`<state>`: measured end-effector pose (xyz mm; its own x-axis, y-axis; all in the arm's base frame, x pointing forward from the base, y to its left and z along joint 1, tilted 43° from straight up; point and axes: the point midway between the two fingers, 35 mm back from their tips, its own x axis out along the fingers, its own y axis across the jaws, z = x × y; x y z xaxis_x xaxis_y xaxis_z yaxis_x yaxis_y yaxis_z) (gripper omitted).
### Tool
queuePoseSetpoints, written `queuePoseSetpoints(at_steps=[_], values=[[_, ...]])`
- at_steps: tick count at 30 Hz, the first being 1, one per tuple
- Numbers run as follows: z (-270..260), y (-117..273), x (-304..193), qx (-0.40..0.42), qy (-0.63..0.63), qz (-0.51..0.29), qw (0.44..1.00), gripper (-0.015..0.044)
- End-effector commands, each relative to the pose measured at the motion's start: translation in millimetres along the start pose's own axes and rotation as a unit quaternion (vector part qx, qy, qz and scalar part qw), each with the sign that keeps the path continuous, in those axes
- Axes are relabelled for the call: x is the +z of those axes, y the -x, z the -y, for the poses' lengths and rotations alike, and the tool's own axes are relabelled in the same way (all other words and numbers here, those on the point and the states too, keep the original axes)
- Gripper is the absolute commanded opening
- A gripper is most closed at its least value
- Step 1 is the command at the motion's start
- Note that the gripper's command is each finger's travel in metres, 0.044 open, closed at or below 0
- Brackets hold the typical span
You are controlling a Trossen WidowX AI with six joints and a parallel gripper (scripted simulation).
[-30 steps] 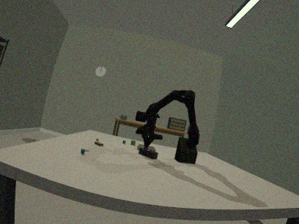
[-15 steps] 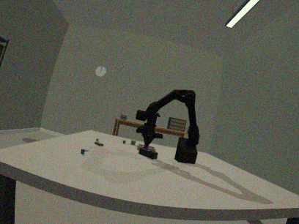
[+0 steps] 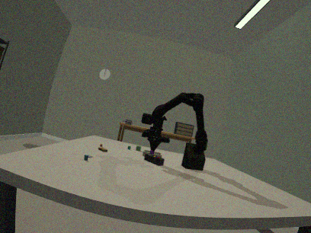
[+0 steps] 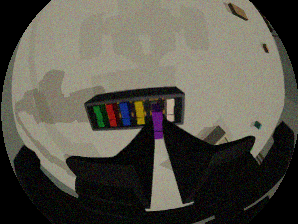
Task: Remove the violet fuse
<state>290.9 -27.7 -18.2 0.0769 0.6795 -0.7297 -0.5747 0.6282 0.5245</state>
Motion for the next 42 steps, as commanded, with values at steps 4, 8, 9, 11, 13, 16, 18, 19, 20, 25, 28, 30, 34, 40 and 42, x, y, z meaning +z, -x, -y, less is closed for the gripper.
queuePoseSetpoints(at_steps=[4, 8, 9, 11, 13, 16, 18, 19, 20, 25, 28, 30, 34, 40, 42], values=[[0, 4, 0, -0.002, 0.004, -0.001, 1.000, 0.0000], [0, 6, 0, -0.002, 0.003, -0.001, 1.000, 0.0000], [0, 6, 0, -0.002, 0.003, -0.001, 1.000, 0.0000], [0, 9, 0, -0.002, 0.003, -0.001, 1.000, 0.0000], [0, 12, 0, -0.002, 0.003, -0.001, 1.000, 0.0000], [0, 17, 0, -0.002, 0.003, -0.001, 1.000, 0.0000], [0, 20, 0, -0.002, 0.003, -0.001, 1.000, 0.0000], [0, 22, 0, -0.002, 0.003, -0.001, 1.000, 0.0000], [0, 23, 0, -0.002, 0.003, -0.001, 1.000, 0.0000], [0, 29, 0, -0.002, 0.003, -0.001, 1.000, 0.0000], [3, 30, -2, -0.002, 0.003, -0.001, 1.000, 0.0000], [13, 31, -8, -0.004, 0.003, -0.002, 1.000, 0.0000], [32, 33, -22, -0.007, 0.002, -0.004, 1.000, 0.0000], [59, 36, -47, -0.010, 0.001, -0.006, 1.000, 0.0000], [67, 37, -56, -0.011, 0.001, -0.006, 1.000, 0.0000]])
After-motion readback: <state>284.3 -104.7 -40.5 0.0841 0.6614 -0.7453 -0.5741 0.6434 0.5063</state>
